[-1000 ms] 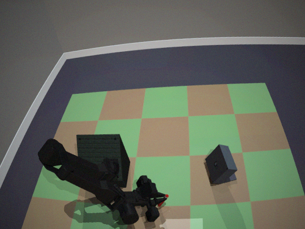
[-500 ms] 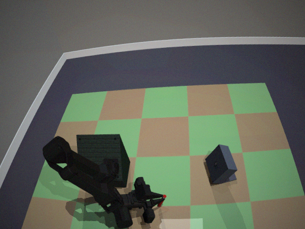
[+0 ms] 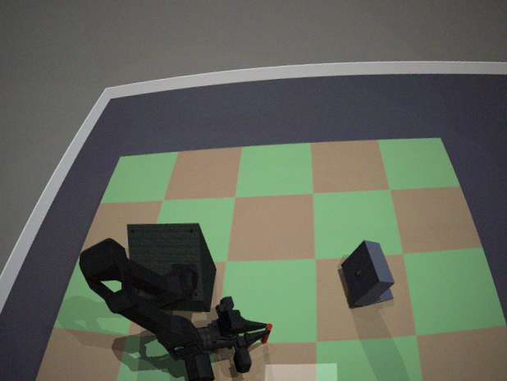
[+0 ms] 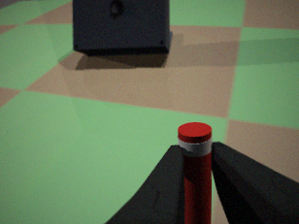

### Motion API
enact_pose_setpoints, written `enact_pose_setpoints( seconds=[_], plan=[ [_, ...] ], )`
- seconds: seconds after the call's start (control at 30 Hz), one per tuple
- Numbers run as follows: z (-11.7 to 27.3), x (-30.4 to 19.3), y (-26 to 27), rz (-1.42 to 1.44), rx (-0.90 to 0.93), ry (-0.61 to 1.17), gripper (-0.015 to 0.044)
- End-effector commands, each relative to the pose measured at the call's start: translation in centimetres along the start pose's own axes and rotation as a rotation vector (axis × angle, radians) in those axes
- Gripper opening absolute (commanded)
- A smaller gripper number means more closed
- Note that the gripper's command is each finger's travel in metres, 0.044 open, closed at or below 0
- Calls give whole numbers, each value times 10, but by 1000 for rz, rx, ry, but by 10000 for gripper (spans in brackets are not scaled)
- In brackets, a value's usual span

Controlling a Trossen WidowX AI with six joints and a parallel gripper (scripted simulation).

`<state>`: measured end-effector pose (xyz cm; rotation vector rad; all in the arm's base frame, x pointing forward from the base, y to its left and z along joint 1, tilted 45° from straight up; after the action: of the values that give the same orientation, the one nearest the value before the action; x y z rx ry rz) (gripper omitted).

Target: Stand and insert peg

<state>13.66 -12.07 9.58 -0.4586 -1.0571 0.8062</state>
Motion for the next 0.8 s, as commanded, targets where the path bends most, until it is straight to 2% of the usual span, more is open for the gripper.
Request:
enact_pose_setpoints(
  seconds=[0.0, 0.3, 0.77],
  plan=[
    [2, -4, -1, -3, 0, -33, 49],
    [7, -11, 0, -2, 0, -111, 49],
    [8, -12, 1, -10, 2, -89, 49]
  ],
)
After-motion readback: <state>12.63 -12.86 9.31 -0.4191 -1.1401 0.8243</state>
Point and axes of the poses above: the point midway between the two fingers, 35 mm back from their tips, its own z axis back along the fingers, its own y axis across the jaws, x = y × z, the point moved 6 cm from there along z, back along the fingers, and after that the axes turned 1 degree about z, right-handed, at the moved point
